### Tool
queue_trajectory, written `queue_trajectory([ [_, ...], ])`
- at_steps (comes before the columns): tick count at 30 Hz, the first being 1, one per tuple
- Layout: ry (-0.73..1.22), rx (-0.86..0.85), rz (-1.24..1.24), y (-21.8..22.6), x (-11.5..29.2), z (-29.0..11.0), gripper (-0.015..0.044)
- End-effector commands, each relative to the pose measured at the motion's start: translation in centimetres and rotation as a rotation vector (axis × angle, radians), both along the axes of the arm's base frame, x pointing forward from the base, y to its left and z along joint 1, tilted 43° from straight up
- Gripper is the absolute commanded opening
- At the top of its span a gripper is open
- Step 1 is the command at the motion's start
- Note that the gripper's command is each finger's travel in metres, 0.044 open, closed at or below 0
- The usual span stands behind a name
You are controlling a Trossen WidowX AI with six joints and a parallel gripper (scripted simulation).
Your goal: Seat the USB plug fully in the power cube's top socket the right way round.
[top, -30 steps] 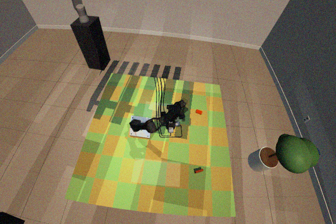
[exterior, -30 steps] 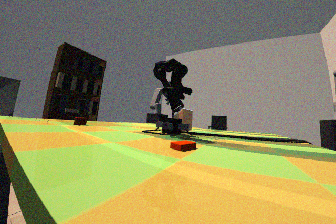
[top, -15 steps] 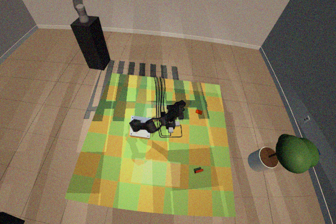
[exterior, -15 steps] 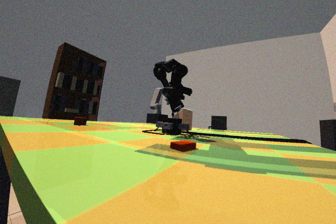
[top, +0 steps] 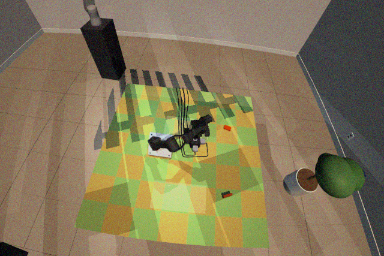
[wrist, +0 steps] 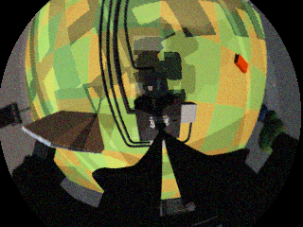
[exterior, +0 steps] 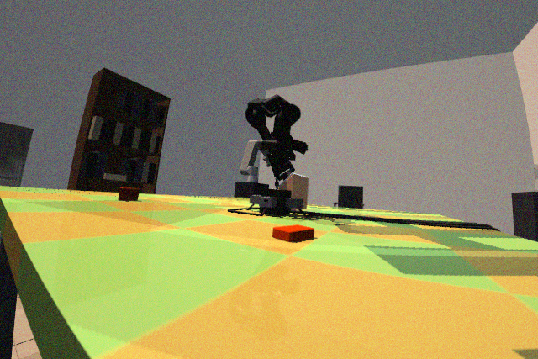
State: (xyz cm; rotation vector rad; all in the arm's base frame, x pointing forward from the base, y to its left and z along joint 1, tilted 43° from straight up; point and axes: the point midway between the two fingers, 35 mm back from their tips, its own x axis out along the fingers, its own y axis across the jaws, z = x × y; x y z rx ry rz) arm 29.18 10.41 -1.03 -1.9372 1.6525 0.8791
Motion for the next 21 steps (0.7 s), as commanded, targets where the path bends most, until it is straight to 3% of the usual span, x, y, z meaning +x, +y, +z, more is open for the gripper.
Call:
queue_trajectory([
  [1,0.004,-0.004,0.004,-0.11,0.02,-0.12,0.0],
  [21,0.004,-0.004,0.004,-0.27,0.04,-0.29,0.0],
])
